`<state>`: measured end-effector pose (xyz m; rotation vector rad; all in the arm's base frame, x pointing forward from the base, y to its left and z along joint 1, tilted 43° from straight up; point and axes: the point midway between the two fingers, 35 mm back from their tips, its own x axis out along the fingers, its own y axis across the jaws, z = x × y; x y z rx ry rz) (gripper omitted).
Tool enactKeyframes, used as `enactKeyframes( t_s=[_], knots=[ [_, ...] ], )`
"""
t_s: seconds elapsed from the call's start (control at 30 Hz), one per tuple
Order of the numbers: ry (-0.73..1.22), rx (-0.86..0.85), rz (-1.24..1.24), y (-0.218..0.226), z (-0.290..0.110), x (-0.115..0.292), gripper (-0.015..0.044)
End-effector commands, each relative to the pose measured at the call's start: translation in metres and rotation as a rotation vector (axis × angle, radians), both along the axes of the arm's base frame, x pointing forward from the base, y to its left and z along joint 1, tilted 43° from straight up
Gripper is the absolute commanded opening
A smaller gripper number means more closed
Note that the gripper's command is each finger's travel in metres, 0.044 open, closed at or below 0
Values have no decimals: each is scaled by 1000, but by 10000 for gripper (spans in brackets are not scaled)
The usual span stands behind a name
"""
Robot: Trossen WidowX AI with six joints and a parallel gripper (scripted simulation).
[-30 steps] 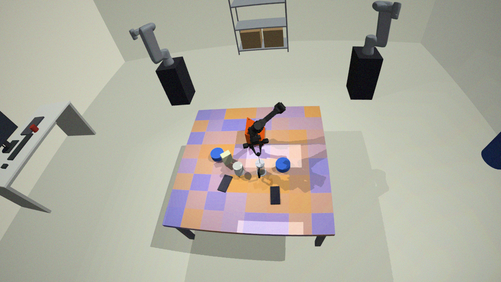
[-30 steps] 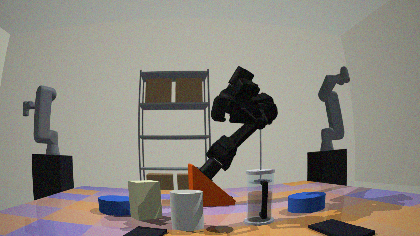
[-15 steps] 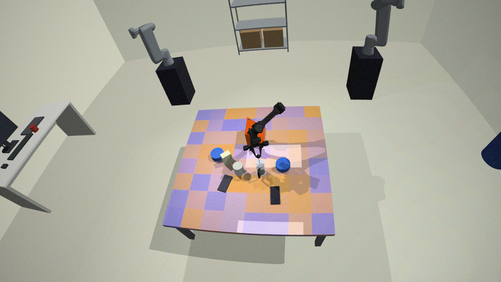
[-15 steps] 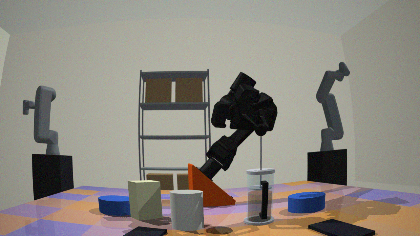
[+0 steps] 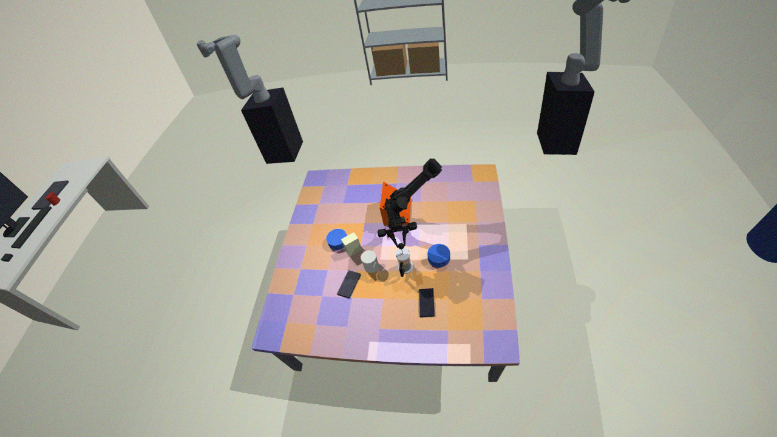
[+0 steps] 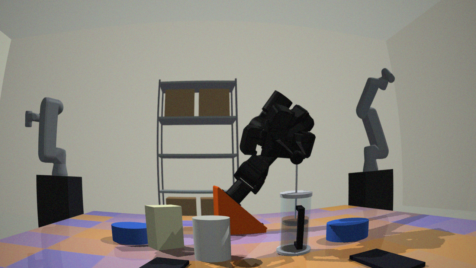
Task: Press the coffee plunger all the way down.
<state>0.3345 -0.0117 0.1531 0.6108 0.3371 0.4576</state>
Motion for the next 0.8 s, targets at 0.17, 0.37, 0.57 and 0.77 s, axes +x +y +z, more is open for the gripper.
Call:
enactKeyframes(
  t_s=[0.17,0.37,0.57,0.77],
  knots=[
    [53,26,28,22,-27,-4,123],
    [51,30,28,29,-33,-1,123],
    [49,32,28,34,-34,5,123],
    [48,32,28,33,-34,8,123]
  ],
)
